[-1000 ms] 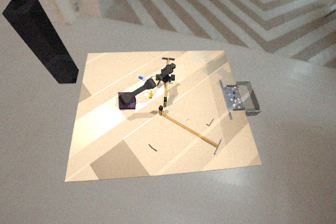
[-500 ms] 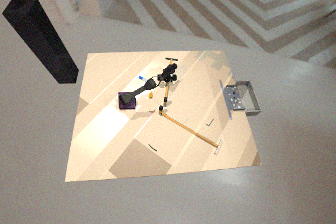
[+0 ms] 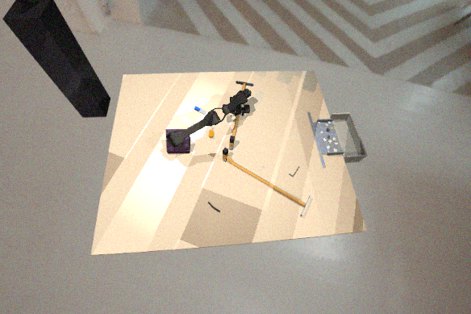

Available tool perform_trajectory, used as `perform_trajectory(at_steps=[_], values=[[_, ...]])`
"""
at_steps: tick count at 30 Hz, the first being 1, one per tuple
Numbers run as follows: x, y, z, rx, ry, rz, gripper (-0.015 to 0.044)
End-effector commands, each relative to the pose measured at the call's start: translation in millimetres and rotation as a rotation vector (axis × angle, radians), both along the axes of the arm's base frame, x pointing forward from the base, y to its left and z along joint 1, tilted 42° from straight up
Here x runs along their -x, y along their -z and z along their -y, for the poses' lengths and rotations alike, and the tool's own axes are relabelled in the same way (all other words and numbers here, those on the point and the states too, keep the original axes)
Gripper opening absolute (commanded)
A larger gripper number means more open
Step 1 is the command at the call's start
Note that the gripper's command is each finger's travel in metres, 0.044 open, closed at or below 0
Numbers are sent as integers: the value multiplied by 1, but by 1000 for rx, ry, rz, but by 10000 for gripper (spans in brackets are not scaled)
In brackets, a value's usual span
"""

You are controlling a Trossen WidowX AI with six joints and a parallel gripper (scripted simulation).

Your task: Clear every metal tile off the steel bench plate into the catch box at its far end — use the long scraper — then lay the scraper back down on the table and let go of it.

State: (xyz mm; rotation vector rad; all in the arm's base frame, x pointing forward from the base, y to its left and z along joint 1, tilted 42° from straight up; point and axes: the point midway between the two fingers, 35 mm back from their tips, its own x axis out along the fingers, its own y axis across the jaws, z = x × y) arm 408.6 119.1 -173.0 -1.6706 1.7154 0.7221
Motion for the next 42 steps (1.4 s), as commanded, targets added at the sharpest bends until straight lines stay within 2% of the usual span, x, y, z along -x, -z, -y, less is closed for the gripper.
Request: perform_trajectory(at_steps=[1, 22, 42], values=[[-3, 4, 7, 11, 4, -5, 0], [-21, 0, 13, 13, 5, -4, 0], [-21, -49, -37, -33, 9, 64, 0]])
